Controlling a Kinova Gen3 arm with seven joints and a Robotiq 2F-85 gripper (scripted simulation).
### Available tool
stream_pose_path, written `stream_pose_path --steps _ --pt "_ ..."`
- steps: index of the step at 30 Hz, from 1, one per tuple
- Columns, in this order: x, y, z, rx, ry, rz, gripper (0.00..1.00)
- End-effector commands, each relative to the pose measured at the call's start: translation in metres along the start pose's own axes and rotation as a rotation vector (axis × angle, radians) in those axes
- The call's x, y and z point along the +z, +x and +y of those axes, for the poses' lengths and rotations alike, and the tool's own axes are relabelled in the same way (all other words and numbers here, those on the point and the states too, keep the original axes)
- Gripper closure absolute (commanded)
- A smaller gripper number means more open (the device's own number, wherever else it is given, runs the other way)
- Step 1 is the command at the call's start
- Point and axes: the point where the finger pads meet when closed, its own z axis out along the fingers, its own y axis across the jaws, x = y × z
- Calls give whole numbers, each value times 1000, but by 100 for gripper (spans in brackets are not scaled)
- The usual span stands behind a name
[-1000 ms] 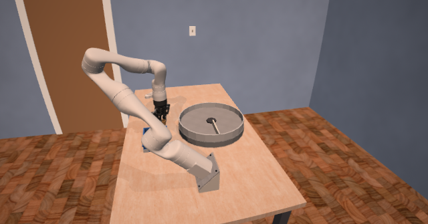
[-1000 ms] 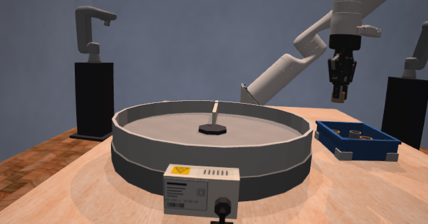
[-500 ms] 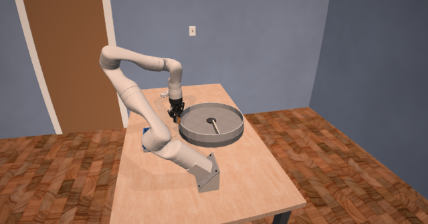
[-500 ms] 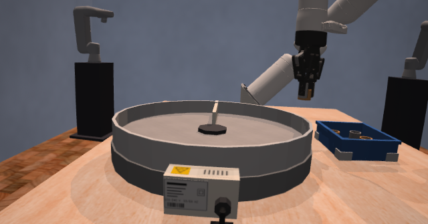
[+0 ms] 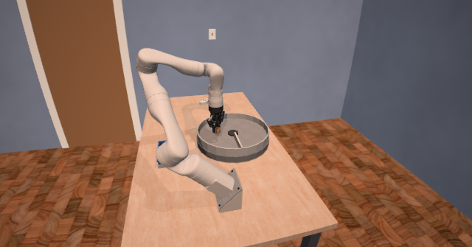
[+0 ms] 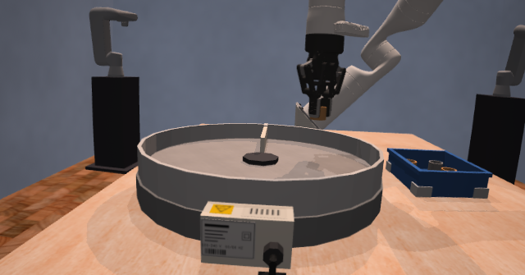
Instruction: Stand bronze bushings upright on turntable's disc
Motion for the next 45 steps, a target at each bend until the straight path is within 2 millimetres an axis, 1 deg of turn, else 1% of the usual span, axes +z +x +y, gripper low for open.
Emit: stream_pose_path --steps 1,4,8,45 --pt "3 -21 14 28 6 2 100" --pt "3 -29 21 28 6 2 100" --pt "3 -35 26 29 6 2 100" --pt "3 -36 28 28 6 2 100"
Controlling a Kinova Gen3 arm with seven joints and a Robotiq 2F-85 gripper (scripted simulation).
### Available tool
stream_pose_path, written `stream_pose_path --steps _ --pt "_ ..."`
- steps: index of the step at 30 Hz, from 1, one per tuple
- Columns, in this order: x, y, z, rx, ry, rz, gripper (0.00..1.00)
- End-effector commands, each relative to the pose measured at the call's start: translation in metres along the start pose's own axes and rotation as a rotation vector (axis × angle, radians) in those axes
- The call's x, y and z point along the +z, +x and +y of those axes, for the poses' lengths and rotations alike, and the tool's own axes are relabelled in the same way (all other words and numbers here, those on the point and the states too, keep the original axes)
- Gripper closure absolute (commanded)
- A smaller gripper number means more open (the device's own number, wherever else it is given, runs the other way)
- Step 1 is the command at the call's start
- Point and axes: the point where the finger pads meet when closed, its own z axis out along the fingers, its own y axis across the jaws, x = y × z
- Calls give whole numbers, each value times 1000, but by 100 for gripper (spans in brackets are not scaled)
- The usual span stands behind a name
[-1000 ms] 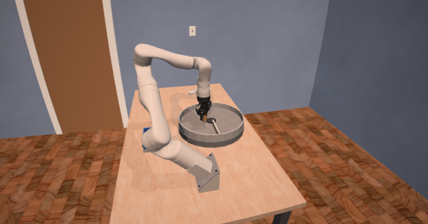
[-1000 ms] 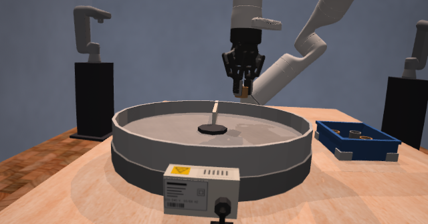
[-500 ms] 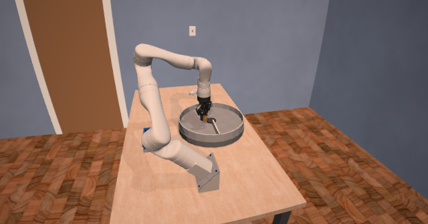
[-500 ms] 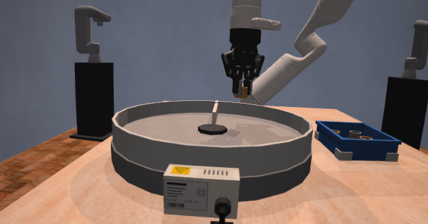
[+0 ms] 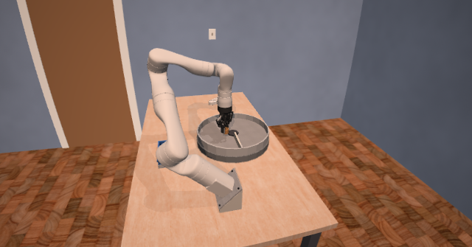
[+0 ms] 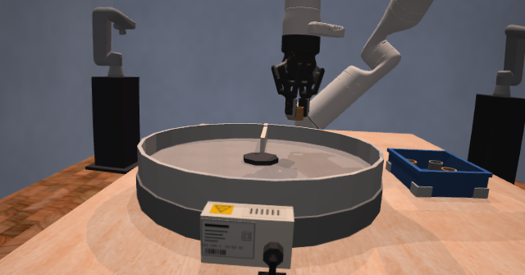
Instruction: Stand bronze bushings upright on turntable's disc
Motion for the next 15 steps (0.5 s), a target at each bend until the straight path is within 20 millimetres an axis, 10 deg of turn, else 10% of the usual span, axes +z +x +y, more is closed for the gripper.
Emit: stream_pose_path --steps 1,15 --pt "-1 0 0 0 -2 0 100" --pt "24 0 0 0 -2 0 100"
